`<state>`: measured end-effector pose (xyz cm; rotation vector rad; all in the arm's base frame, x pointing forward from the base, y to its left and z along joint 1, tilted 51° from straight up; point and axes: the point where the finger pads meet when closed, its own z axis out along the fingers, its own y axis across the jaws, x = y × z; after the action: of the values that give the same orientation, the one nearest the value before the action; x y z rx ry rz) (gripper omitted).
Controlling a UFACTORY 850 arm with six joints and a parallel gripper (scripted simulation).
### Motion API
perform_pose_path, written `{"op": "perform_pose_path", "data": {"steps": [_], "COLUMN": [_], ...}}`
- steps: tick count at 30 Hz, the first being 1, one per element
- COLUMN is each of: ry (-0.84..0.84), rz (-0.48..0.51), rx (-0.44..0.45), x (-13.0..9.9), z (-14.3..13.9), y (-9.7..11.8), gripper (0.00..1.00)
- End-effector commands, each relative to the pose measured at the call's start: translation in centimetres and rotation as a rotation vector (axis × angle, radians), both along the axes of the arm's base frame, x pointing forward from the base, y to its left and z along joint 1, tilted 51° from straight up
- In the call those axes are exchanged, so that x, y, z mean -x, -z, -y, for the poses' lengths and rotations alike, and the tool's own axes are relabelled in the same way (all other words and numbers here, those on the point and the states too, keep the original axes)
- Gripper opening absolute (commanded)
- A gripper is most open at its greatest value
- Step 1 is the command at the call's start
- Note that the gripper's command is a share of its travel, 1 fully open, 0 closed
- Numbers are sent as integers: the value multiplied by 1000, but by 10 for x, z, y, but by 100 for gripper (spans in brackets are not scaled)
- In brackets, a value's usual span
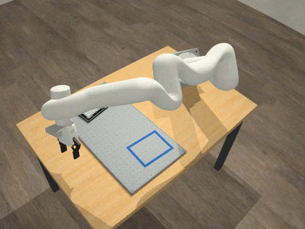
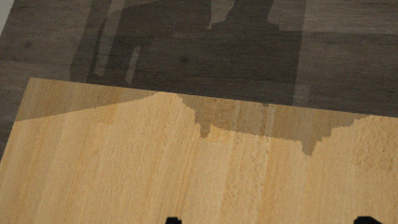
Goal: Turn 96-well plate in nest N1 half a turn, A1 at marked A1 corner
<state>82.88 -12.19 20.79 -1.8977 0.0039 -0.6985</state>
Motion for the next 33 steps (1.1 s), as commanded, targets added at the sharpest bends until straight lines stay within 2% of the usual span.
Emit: {"op": "perform_pose_path", "data": {"steps": [1,3,5,17,20,22,33], "ry": [42,63,63,202,233,233,367], "rz": [-131,-190,-190,-542,-615,-615,-911], "rx": [-44,-65,-65,-198,-227,-227,-348], "x": [6,10,10,36,41,41,66], "z": [8,12,12,35,39,39,55], "y": [12,18,18,59,67,67,99], "gripper": [100,100,100,100,100,100,100]}}
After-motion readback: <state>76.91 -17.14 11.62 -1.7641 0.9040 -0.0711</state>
